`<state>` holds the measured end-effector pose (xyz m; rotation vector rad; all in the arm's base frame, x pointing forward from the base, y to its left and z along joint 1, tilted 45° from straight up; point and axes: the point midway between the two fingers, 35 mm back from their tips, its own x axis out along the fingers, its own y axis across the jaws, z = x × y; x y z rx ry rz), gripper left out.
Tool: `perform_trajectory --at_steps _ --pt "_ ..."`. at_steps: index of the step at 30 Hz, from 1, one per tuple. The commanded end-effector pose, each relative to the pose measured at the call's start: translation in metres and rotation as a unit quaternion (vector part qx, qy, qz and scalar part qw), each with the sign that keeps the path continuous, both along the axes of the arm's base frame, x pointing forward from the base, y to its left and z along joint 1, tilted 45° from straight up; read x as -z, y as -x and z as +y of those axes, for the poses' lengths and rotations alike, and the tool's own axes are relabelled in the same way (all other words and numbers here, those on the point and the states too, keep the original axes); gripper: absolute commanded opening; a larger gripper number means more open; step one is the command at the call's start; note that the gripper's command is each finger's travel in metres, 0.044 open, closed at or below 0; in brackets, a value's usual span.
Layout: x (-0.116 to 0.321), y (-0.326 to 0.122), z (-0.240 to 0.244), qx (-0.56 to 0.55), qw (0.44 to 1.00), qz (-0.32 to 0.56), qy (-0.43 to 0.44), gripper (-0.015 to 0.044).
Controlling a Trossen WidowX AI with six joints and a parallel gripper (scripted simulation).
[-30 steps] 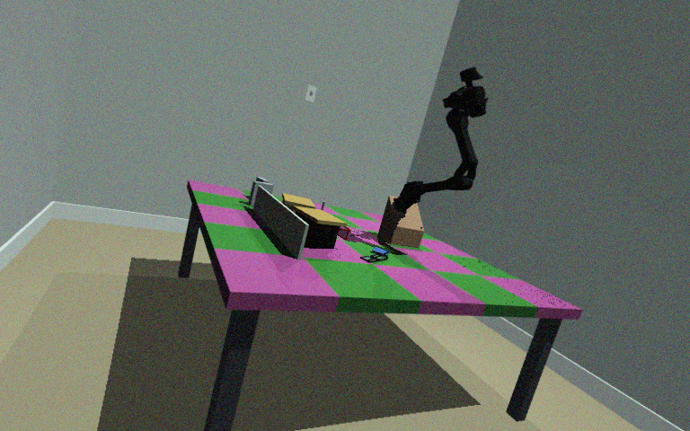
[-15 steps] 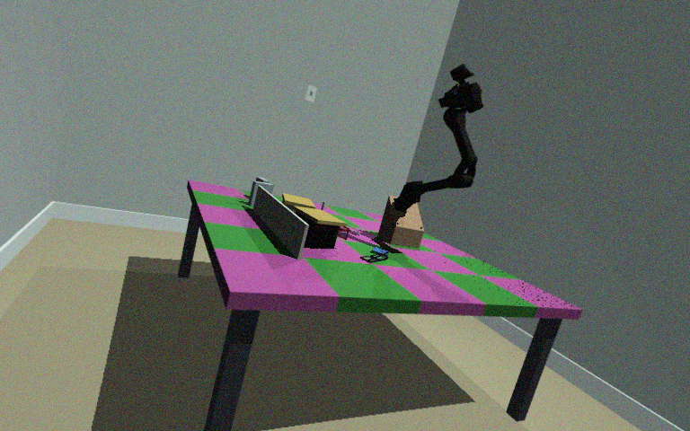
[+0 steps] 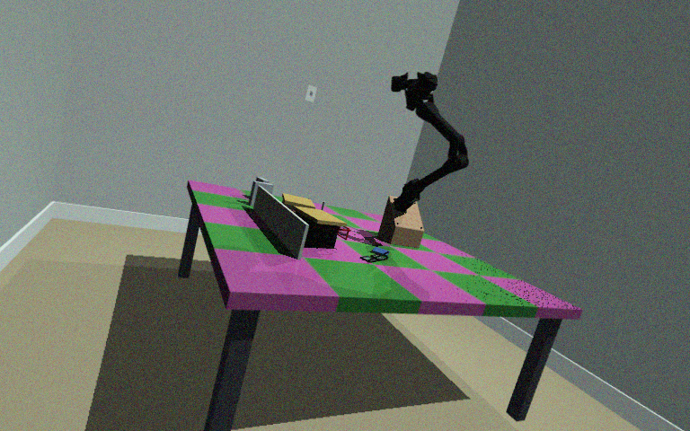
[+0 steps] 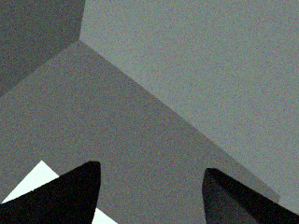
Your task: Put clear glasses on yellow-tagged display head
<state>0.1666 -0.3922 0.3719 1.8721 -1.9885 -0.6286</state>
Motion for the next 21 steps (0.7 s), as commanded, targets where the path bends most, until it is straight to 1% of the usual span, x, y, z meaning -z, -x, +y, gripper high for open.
perform_trajectory --at_steps 1,6,11,16,21 --pt "0.052 -0.05 0.0 -0.093 0.989 0.095 -0.065 0.02" --pt "0.115 -0.107 0.015 -0.212 0.948 0.199 -0.131 0.02" --pt "0.18 -0.154 0.047 -0.333 0.878 0.29 -0.185 0.02" --pt "0.244 -0.188 0.093 -0.45 0.783 0.365 -0.228 0.02" --pt "0.306 -0.207 0.149 -0.56 0.664 0.419 -0.265 0.02"
